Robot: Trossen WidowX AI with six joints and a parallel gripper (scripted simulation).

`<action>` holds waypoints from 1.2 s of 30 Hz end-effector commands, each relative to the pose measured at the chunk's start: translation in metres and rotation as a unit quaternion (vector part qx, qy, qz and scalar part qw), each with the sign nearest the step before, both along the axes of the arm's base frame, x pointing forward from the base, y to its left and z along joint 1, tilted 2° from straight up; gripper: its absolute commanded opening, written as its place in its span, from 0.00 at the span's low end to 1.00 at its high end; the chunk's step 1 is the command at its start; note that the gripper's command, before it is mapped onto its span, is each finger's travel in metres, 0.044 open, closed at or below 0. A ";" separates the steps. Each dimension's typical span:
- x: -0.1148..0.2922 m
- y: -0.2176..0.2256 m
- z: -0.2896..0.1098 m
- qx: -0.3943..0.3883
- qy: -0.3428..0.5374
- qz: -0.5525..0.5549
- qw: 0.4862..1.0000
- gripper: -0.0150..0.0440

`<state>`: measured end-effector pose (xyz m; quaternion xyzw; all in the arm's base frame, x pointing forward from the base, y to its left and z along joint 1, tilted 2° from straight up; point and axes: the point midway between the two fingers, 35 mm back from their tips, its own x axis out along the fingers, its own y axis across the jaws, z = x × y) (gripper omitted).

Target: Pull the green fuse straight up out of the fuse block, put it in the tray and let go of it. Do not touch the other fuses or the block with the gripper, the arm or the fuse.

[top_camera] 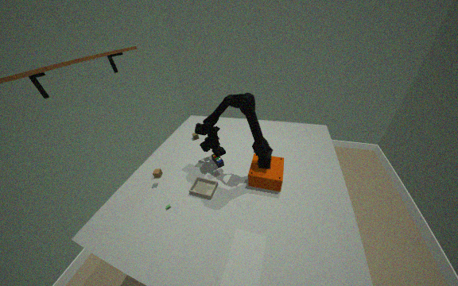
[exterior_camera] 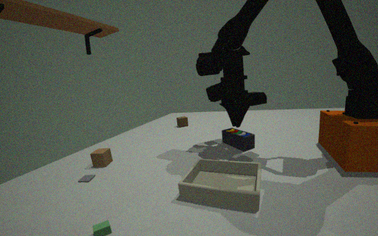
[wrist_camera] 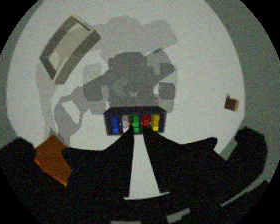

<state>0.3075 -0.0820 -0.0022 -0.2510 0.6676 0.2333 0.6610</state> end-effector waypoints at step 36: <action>-0.002 0.000 -0.023 0.004 0.003 0.002 1.000 0.36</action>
